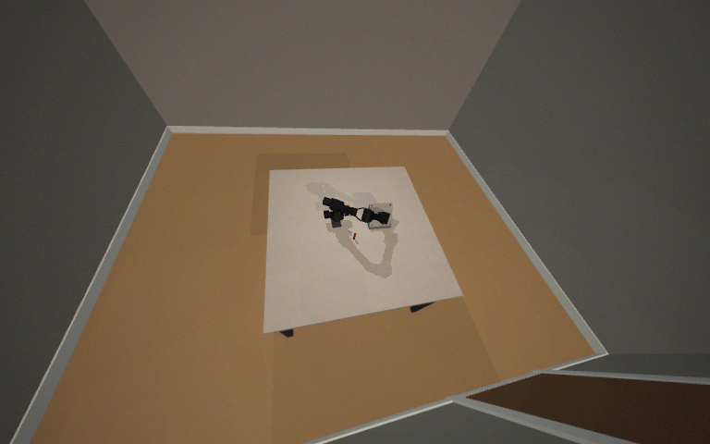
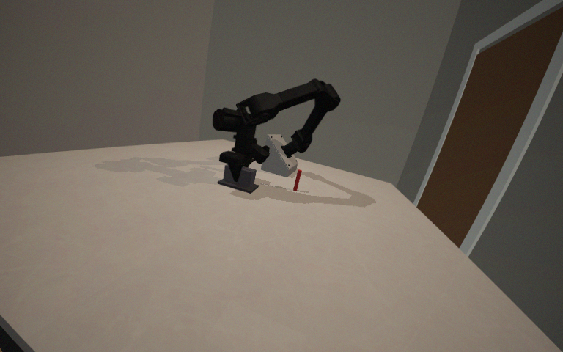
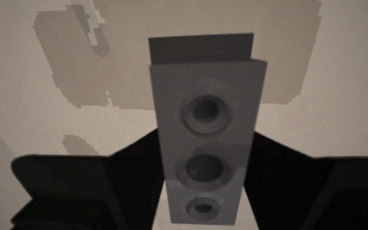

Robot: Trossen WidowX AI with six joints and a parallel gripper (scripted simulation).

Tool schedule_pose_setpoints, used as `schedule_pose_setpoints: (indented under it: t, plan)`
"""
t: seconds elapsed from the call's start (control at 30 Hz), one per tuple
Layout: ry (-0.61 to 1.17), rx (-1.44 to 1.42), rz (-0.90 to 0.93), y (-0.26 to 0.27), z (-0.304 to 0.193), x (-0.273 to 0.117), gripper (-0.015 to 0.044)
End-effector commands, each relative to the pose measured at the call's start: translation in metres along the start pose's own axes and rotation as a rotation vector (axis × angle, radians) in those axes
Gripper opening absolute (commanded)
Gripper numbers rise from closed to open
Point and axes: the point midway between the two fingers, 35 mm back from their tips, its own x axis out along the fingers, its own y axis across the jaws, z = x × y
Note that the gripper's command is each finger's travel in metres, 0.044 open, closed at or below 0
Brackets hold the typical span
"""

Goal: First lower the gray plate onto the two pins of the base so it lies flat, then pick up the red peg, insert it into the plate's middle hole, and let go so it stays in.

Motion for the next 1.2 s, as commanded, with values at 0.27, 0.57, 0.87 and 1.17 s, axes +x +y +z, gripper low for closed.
schedule_pose_setpoints:
  t: [0.27,0.57,0.87,1.17]
  plan:
    - [0.000,0.000,0.000,0.000,0.000,0.000,0.0157]
    - [0.000,0.000,0.000,0.000,0.000,0.000,0.0394]
    - [0.000,0.000,0.000,0.000,0.000,0.000,0.0440]
    - [0.010,0.003,0.002,-0.004,-0.003,-0.093,0.0440]
